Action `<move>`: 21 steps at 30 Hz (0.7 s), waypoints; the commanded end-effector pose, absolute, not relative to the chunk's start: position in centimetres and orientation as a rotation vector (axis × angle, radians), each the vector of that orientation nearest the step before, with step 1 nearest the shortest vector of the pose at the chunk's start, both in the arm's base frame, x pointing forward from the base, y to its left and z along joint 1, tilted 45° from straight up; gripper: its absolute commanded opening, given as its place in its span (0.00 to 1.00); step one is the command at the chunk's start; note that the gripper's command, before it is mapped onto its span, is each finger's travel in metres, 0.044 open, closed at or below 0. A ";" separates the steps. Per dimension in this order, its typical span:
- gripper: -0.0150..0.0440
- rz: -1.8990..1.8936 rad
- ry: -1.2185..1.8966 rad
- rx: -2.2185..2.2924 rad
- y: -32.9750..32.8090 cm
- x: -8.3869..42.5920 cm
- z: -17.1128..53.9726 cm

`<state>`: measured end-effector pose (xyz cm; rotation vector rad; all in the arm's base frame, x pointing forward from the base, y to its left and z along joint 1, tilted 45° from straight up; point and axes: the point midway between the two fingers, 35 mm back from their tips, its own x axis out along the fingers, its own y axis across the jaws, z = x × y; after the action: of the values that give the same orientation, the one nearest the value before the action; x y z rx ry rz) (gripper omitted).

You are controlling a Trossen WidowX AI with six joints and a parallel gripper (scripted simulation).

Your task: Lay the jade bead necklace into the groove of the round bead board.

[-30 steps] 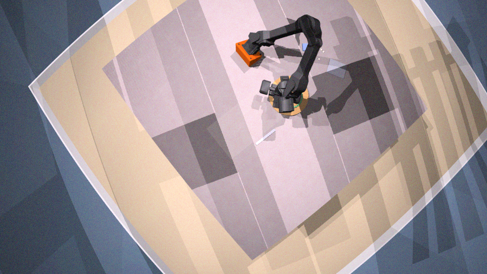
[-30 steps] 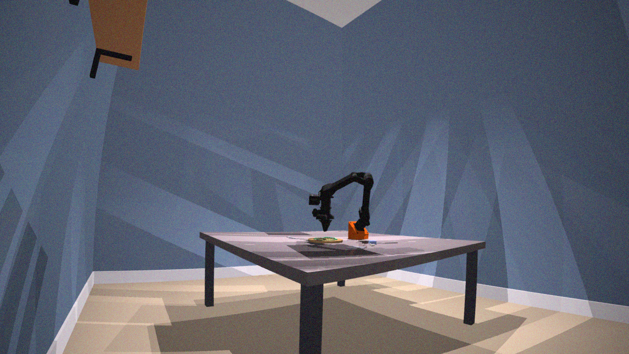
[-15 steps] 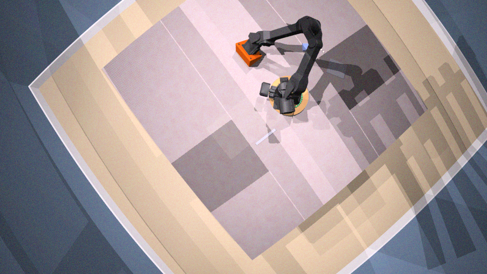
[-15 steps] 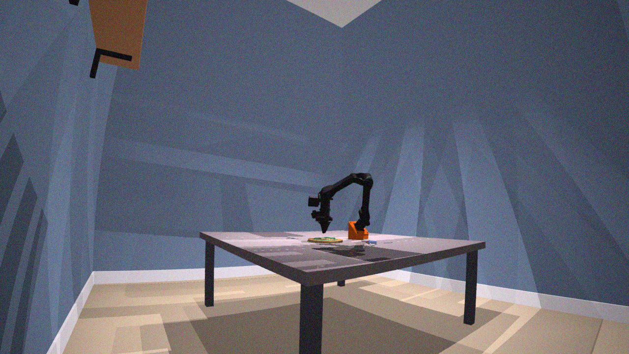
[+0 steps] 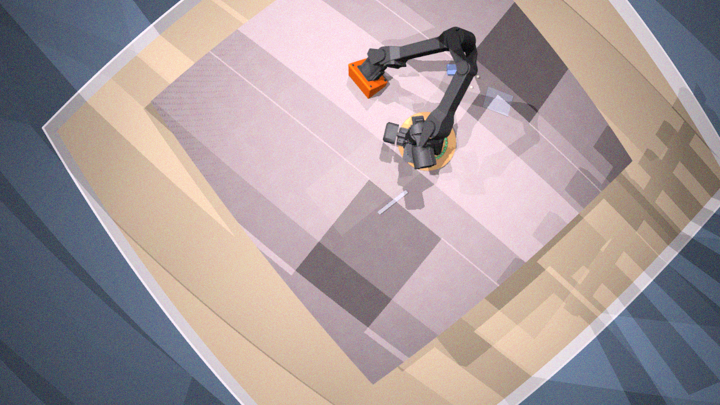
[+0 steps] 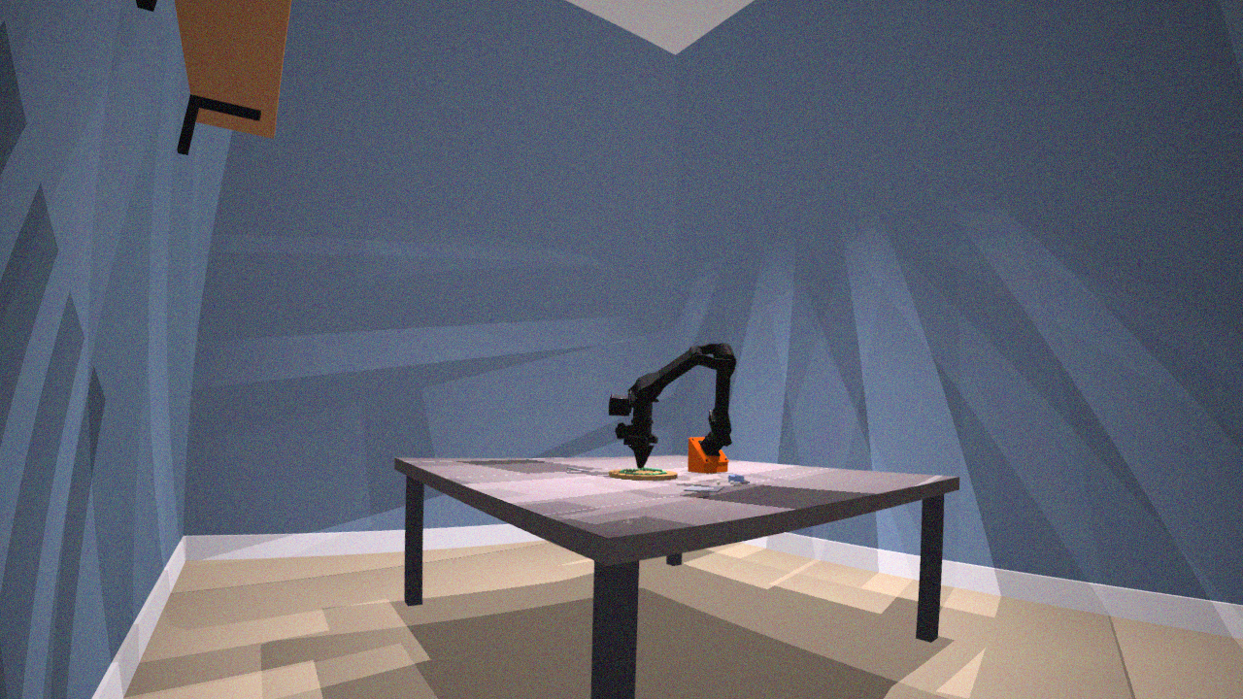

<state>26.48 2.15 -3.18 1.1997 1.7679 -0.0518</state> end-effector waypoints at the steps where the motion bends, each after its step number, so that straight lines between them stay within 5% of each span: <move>1: 0.46 -0.057 1.778 1.209 2.5 26.2 -3.5; 3: 0.46 -0.057 1.778 1.209 2.5 26.2 -3.5; 8: 0.25 -0.052 1.772 1.201 2.4 26.4 -3.4; 21: 0.25 -0.052 1.772 1.201 2.4 26.4 -3.4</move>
<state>26.30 2.31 -3.45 1.1971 1.7748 -0.0569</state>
